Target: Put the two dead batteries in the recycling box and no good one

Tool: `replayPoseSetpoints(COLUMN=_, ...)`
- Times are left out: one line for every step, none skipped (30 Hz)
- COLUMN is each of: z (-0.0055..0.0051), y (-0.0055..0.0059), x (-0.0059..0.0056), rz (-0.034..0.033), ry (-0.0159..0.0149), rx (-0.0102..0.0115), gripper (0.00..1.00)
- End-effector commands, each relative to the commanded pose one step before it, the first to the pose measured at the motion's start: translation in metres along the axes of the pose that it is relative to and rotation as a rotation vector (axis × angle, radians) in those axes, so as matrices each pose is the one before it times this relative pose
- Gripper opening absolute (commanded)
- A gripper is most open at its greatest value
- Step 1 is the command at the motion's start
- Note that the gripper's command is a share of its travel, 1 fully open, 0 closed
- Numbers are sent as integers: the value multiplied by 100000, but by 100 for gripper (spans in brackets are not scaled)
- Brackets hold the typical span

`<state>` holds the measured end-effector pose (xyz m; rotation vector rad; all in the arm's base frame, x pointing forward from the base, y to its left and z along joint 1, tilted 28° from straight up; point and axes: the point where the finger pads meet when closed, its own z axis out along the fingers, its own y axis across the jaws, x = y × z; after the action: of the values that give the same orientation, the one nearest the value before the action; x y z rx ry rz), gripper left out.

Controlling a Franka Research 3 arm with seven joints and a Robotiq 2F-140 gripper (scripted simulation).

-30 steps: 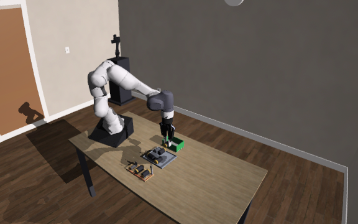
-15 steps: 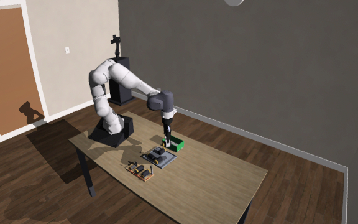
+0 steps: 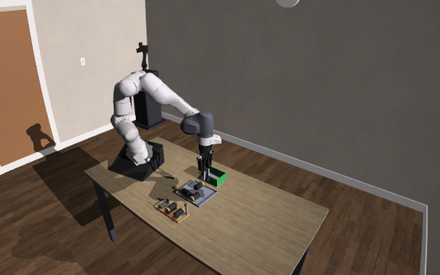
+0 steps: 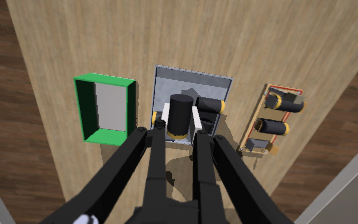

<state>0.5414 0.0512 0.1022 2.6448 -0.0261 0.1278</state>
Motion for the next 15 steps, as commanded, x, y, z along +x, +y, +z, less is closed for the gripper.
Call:
replayPoseSetpoints(z=-236, y=-598, x=186, rz=53707, ry=90, rx=2273, gripper=16)
replayPoseSetpoints(z=0, y=0, x=0, rz=6614, ry=0, rx=0, gripper=16)
replayPoseSetpoints(z=0, y=0, x=0, rz=6473, ry=0, rx=0, gripper=16)
replayPoseSetpoints(z=0, y=0, x=0, rz=6319, ry=0, rx=0, gripper=16)
replayPoseSetpoints(z=0, y=0, x=0, rz=6152, ry=1, rx=1, gripper=16)
replayPoseSetpoints(z=0, y=0, x=0, rz=5977, ry=-1, rx=-1, gripper=16)
replayPoseSetpoints(z=0, y=0, x=0, rz=5787, ry=0, rx=0, gripper=16)
replayPoseSetpoints(z=0, y=0, x=0, rz=5591, ry=0, rx=0, gripper=16)
replayPoseSetpoints(z=0, y=0, x=0, rz=5382, ry=0, rx=0, gripper=16)
replayPoseSetpoints(z=0, y=0, x=0, rz=5167, ry=0, rx=0, gripper=16)
replayPoseSetpoints(z=0, y=0, x=0, rz=0, ry=0, rx=0, gripper=16)
replayPoseSetpoints(z=0, y=0, x=0, rz=0, ry=0, rx=0, gripper=16)
replayPoseSetpoints(z=0, y=0, x=0, rz=4942, ry=0, rx=0, gripper=16)
replayPoseSetpoints(z=0, y=0, x=0, rz=4712, ry=0, rx=0, gripper=16)
replayPoseSetpoints(z=0, y=0, x=0, rz=4473, ry=0, rx=1, gripper=16)
